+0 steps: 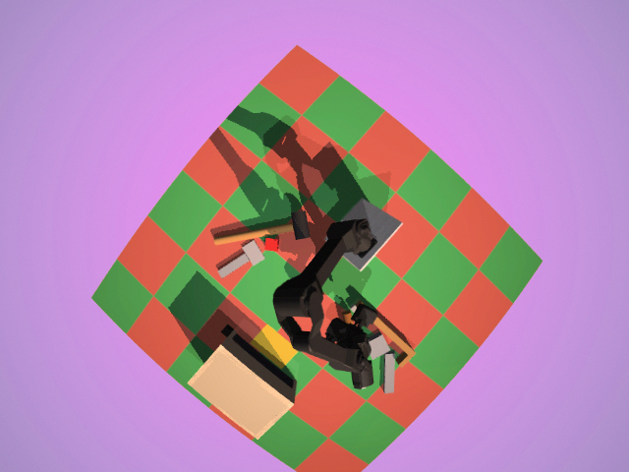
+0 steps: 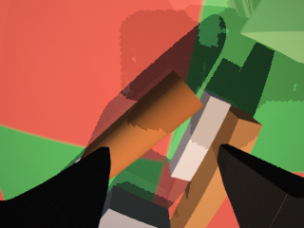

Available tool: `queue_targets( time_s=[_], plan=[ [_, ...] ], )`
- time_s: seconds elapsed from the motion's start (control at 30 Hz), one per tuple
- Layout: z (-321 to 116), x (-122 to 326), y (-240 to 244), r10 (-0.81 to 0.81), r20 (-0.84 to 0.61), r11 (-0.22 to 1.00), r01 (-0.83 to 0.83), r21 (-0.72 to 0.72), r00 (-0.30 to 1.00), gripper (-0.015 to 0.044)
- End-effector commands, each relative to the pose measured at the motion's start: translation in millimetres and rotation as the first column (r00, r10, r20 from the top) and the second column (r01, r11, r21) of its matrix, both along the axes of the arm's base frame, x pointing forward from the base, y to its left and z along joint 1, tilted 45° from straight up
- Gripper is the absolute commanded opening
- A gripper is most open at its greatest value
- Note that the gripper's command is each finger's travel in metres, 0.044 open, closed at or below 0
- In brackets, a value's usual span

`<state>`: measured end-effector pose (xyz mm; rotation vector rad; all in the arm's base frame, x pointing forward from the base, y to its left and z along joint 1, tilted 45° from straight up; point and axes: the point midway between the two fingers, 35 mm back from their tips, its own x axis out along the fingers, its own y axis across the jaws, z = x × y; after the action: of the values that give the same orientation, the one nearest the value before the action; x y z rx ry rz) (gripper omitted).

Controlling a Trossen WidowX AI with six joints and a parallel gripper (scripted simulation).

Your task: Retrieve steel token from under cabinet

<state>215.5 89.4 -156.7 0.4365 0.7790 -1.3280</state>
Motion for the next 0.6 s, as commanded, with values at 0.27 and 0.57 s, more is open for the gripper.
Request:
queue_targets(
  time_s=[0.27,0.57],
  plan=[
    [0.1,-0.2,0.3,0.071,-0.072,0.997,-0.072,0.0,0.995,0.027],
    [0.2,-0.1,0.3,0.122,-0.121,0.992,-0.122,0.001,0.985,0.027]
  ],
)
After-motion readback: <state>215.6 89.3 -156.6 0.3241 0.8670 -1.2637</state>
